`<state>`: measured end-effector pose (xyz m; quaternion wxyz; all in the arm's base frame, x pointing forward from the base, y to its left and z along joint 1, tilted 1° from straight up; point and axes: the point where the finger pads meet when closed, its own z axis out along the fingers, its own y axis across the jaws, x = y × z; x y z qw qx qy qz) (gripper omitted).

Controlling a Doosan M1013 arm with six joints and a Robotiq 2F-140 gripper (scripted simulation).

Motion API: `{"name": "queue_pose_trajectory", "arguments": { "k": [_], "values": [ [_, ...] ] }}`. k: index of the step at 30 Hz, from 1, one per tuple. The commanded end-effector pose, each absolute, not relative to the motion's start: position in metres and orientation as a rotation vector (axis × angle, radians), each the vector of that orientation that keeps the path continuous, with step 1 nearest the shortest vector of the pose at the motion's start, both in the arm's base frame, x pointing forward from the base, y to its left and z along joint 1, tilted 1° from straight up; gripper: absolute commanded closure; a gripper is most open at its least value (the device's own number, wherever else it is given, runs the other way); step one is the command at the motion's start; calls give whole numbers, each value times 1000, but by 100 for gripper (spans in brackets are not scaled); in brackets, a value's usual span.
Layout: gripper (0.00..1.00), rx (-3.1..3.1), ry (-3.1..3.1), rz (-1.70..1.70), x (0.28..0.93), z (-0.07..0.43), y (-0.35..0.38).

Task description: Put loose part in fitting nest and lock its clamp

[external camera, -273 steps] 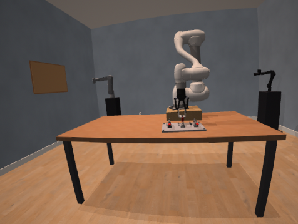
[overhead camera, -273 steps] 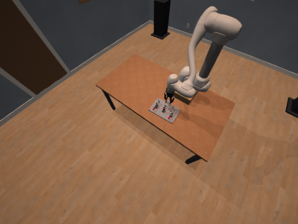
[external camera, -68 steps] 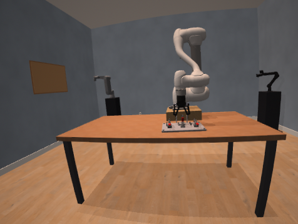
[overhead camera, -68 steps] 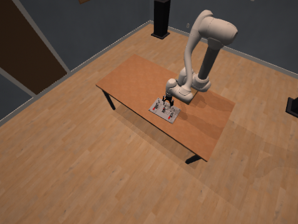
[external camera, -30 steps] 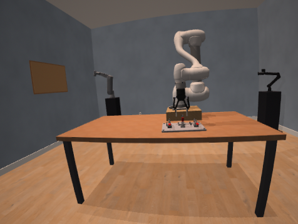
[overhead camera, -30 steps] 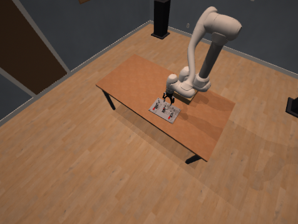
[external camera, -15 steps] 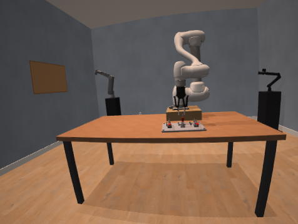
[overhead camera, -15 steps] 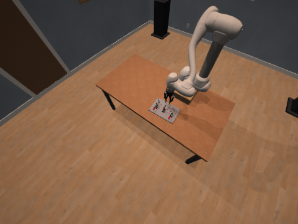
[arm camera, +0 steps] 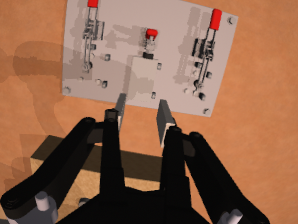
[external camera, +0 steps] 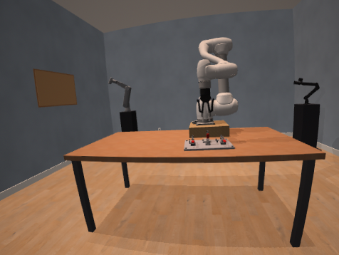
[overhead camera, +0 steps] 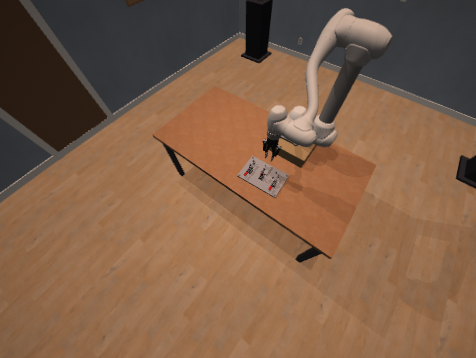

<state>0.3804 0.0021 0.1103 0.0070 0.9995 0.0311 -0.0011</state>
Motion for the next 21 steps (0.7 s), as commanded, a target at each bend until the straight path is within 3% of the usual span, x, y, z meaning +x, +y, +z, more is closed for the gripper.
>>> {"name": "queue_pose_trajectory", "arguments": {
  "k": [1, 21],
  "values": [
    [65, 3126, 97, -4, 380, 116, 2],
    [65, 3126, 97, -4, 428, 116, 5]
  ]
}}
